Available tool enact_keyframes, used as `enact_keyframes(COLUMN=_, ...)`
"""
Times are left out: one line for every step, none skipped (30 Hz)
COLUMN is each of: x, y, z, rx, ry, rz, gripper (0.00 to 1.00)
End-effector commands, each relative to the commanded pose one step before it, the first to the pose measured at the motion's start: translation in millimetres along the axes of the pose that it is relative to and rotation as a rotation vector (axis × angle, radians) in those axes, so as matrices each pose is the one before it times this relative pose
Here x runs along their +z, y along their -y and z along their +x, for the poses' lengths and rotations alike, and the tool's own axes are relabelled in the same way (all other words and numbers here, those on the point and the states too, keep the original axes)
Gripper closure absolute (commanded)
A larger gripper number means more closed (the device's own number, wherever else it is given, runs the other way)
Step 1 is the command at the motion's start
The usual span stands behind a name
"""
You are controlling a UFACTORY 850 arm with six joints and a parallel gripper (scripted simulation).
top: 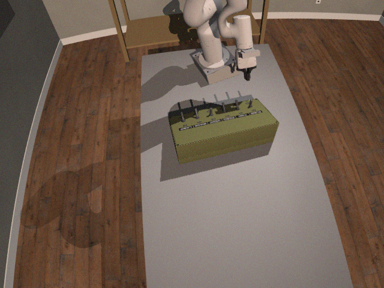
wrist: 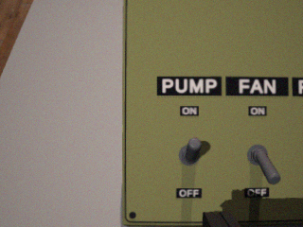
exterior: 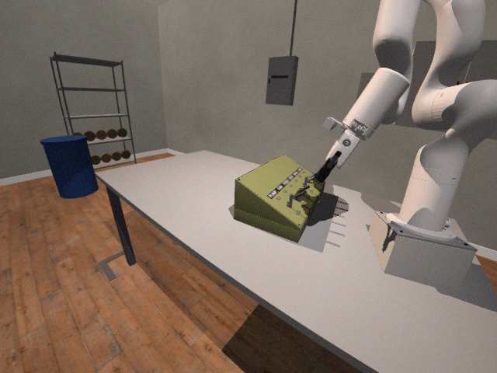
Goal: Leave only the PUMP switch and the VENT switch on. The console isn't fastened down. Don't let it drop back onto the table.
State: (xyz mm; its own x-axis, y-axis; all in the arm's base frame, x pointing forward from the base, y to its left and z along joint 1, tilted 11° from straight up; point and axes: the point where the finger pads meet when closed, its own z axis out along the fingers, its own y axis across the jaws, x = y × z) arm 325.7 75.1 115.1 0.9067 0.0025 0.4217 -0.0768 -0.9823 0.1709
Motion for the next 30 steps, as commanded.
enact_keyframes(x=-8.27, y=-0.54, z=1.17, rx=-0.00262, ry=0.00638, rz=-0.01318, gripper=1.00)
enact_keyframes(x=-0.17, y=0.00, z=0.00, rx=0.00000, ry=0.00000, rz=0.00001, gripper=1.00)
enact_keyframes(x=-0.03, y=0.00, z=0.00, rx=0.00000, ry=0.00000, rz=0.00000, gripper=1.00)
enact_keyframes(x=0.00, y=0.00, z=0.00, rx=0.00000, ry=0.00000, rz=0.00000, gripper=0.00)
enact_keyframes(x=0.00, y=0.00, z=0.00, rx=0.00000, ry=0.00000, rz=0.00000, gripper=0.00)
enact_keyframes(x=0.00, y=0.00, z=0.00, rx=0.00000, ry=0.00000, rz=0.00000, gripper=0.00)
enact_keyframes(x=0.00, y=0.00, z=0.00, rx=0.00000, ry=0.00000, rz=0.00000, gripper=0.00)
enact_keyframes(x=0.00, y=0.00, z=0.00, rx=0.00000, ry=0.00000, rz=0.00000, gripper=0.00)
enact_keyframes(x=0.00, y=0.00, z=0.00, rx=0.00000, ry=0.00000, rz=0.00000, gripper=0.00)
enact_keyframes(x=0.00, y=0.00, z=0.00, rx=0.00000, ry=0.00000, rz=0.00000, gripper=0.00)
enact_keyframes(x=0.00, y=0.00, z=0.00, rx=0.00000, ry=0.00000, rz=0.00000, gripper=0.00)
enact_keyframes(x=0.00, y=0.00, z=0.00, rx=0.00000, ry=0.00000, rz=0.00000, gripper=0.00)
enact_keyframes(x=0.00, y=0.00, z=0.00, rx=0.00000, ry=0.00000, rz=0.00000, gripper=0.00)
enact_keyframes(x=0.00, y=0.00, z=0.00, rx=0.00000, ry=0.00000, rz=0.00000, gripper=0.00)
enact_keyframes(x=0.00, y=0.00, z=0.00, rx=0.00000, ry=0.00000, rz=0.00000, gripper=0.00)
enact_keyframes(x=0.00, y=0.00, z=0.00, rx=0.00000, ry=0.00000, rz=0.00000, gripper=0.00)
enact_keyframes(x=0.00, y=0.00, z=0.00, rx=0.00000, ry=0.00000, rz=0.00000, gripper=0.00)
enact_keyframes(x=0.00, y=0.00, z=0.00, rx=0.00000, ry=0.00000, rz=0.00000, gripper=0.00)
enact_keyframes(x=0.00, y=0.00, z=0.00, rx=0.00000, ry=0.00000, rz=0.00000, gripper=0.00)
enact_keyframes(x=0.00, y=0.00, z=0.00, rx=0.00000, ry=0.00000, rz=0.00000, gripper=0.00)
enact_keyframes(x=0.00, y=0.00, z=0.00, rx=0.00000, ry=0.00000, rz=0.00000, gripper=0.00)
enact_keyframes(x=0.00, y=0.00, z=0.00, rx=0.00000, ry=0.00000, rz=0.00000, gripper=0.00)
enact_keyframes(x=0.00, y=0.00, z=0.00, rx=0.00000, ry=0.00000, rz=0.00000, gripper=0.00)
enact_keyframes(x=0.00, y=0.00, z=0.00, rx=0.00000, ry=0.00000, rz=0.00000, gripper=0.00)
enact_keyframes(x=0.00, y=0.00, z=0.00, rx=0.00000, ry=0.00000, rz=0.00000, gripper=0.00)
enact_keyframes(x=0.00, y=0.00, z=0.00, rx=0.00000, ry=0.00000, rz=0.00000, gripper=0.00)
enact_keyframes(x=0.00, y=0.00, z=0.00, rx=0.00000, ry=0.00000, rz=0.00000, gripper=0.00)
enact_keyframes(x=0.00, y=0.00, z=0.00, rx=0.00000, ry=0.00000, rz=0.00000, gripper=0.00)
enact_keyframes(x=0.00, y=0.00, z=0.00, rx=0.00000, ry=0.00000, rz=0.00000, gripper=0.00)
enact_keyframes(x=0.00, y=0.00, z=0.00, rx=0.00000, ry=0.00000, rz=0.00000, gripper=0.00)
